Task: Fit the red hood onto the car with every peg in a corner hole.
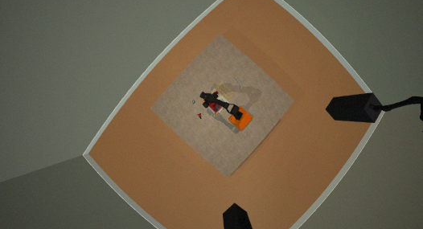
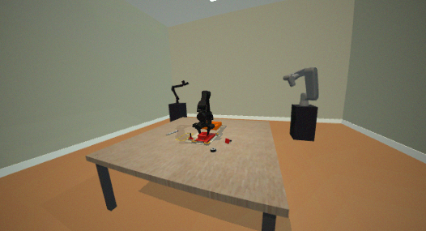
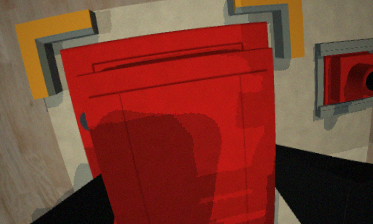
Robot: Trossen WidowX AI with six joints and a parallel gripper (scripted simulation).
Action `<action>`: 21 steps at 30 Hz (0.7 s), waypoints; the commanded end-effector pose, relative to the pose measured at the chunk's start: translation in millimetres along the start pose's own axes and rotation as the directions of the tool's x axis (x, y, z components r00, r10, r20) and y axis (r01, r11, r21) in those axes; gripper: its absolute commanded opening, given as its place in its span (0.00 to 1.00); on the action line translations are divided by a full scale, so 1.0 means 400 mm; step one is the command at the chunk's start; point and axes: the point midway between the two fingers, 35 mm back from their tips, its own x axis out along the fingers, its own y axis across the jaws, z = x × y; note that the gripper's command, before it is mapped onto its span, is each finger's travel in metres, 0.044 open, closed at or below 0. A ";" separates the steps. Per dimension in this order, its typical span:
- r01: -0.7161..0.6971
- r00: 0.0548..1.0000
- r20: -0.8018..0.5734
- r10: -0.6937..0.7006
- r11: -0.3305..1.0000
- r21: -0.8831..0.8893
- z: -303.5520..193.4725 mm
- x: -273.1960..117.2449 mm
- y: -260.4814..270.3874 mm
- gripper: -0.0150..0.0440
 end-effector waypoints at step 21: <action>-0.003 1.000 0.000 0.003 1.000 0.002 0.001 -0.007 0.001 0.25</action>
